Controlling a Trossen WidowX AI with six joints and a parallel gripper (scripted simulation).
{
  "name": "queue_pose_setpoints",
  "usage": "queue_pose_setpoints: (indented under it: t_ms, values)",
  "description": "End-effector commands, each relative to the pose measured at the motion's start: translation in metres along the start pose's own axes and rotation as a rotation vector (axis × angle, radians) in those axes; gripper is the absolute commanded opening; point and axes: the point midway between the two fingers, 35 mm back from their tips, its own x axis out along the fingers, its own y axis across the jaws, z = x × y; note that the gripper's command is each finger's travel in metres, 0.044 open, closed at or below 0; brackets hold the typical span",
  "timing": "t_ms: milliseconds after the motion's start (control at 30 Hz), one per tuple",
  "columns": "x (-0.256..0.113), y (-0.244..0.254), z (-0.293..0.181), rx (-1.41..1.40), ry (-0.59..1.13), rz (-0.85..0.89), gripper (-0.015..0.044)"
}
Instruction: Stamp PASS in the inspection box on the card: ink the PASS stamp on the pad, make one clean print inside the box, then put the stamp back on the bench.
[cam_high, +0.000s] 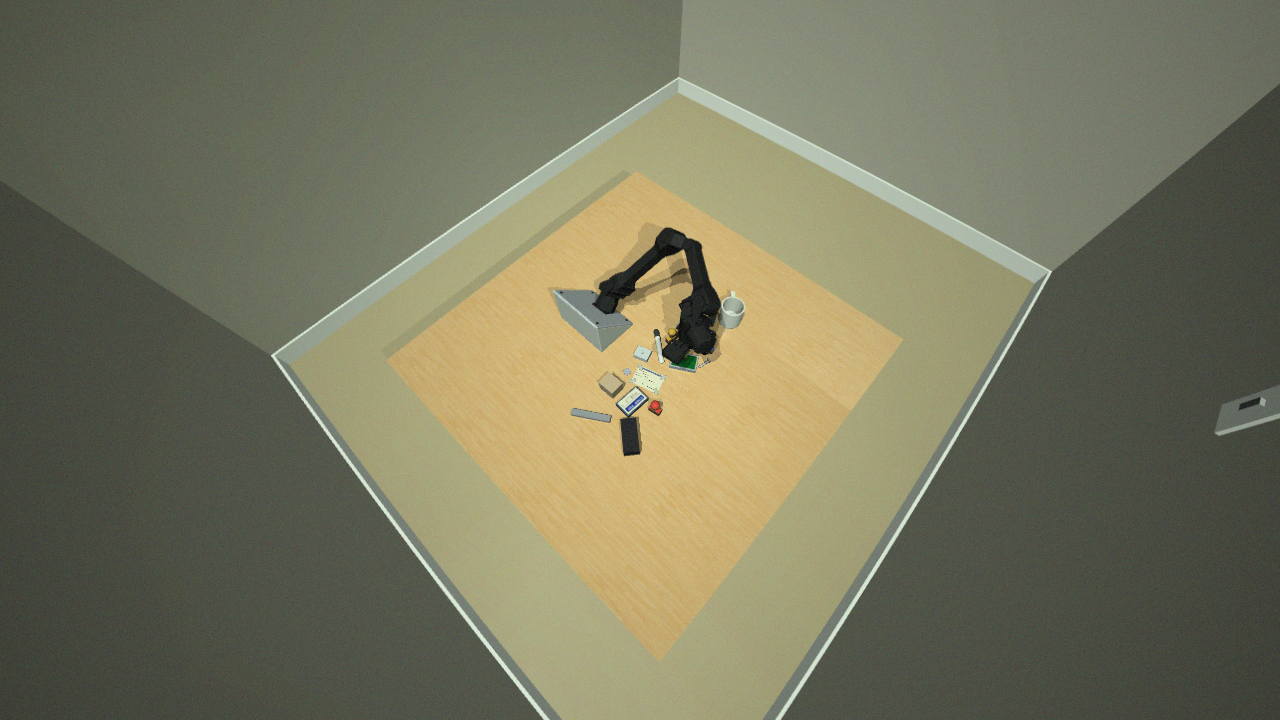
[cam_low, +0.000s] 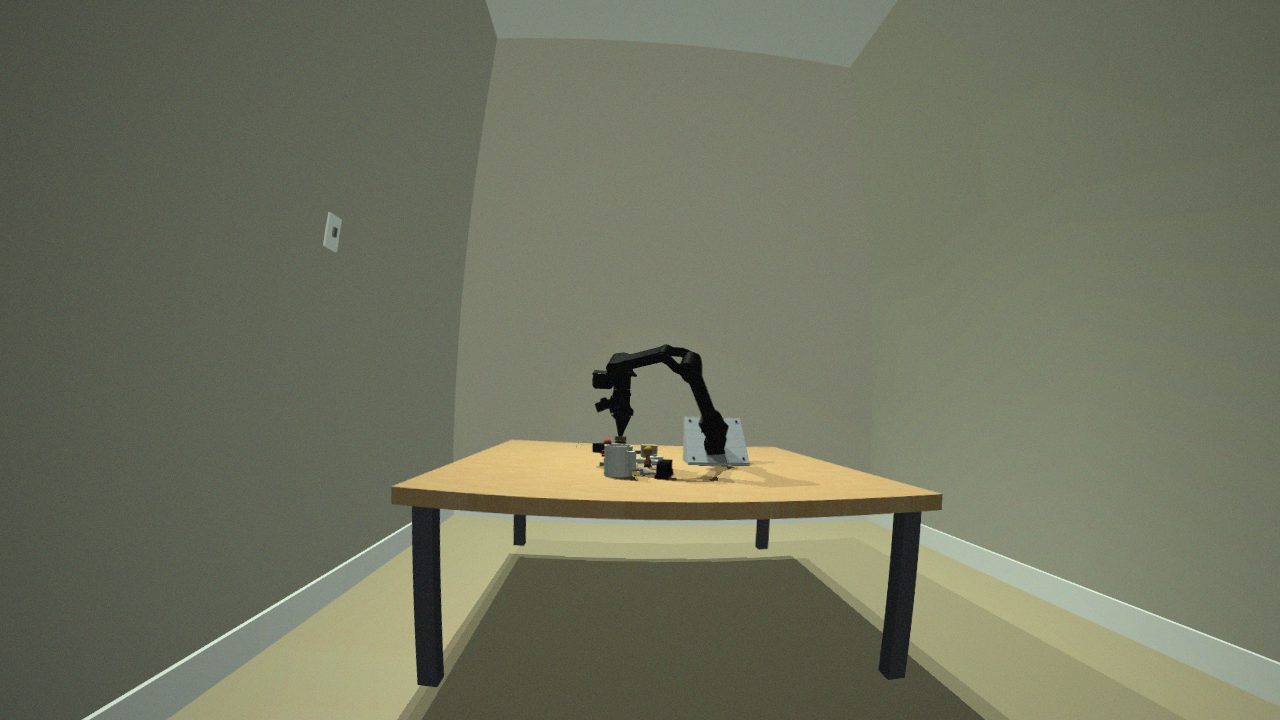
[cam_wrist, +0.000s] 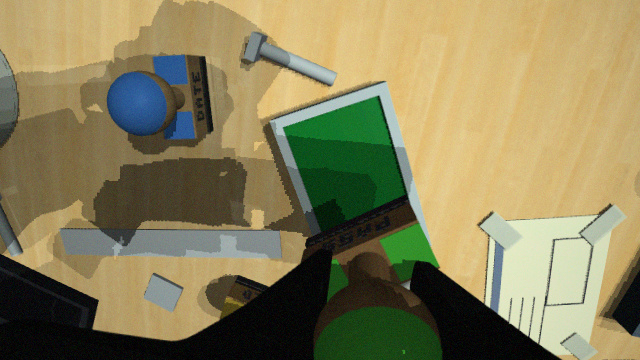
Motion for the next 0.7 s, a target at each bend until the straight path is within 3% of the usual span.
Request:
queue_pose_setpoints:
  t_ms: [0,667]
  values:
    - [-0.001,-0.013,-0.001,-0.092,0.002,-0.006,0.0000]
    - [-0.002,-0.075,-0.018,-0.642,0.001,-0.011,0.0000]
